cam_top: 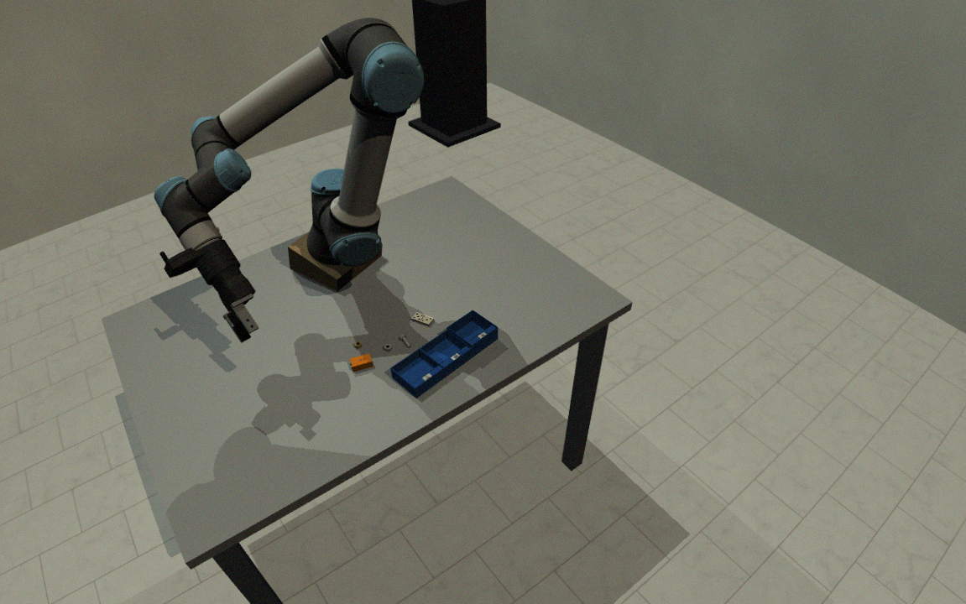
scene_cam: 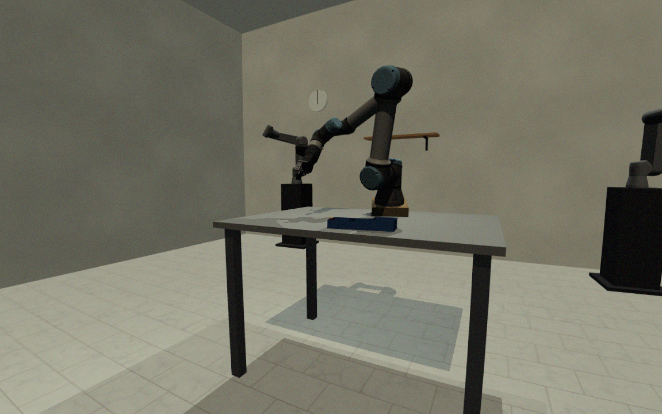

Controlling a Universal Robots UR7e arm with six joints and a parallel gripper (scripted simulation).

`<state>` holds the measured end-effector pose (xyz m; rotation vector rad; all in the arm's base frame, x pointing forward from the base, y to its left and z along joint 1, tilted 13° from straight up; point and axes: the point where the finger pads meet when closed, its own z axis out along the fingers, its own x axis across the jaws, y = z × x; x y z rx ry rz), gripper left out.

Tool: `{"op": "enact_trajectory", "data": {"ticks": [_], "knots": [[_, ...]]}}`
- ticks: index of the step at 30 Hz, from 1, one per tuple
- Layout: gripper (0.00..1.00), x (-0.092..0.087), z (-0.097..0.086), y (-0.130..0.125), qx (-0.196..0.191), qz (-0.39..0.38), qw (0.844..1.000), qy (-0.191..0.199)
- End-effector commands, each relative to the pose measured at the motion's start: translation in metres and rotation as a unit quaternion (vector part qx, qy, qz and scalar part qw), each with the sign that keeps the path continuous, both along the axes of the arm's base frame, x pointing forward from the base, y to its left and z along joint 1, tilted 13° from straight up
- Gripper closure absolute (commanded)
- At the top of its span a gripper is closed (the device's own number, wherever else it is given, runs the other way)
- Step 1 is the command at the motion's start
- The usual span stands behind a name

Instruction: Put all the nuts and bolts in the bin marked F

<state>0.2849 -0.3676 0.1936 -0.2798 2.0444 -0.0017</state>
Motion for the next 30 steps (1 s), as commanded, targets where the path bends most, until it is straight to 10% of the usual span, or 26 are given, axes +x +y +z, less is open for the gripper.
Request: {"op": "enact_trajectory", "data": {"ticks": [1,16,30], "knots": [[0.69,0.008,0.002,0.011,-0.005,0.0,1.0,0.008],[0.69,0.041,0.007,0.06,-0.186,0.187,0.964,0.015],[0.69,0.068,0.01,0.123,-0.361,0.381,0.851,0.001]]}}
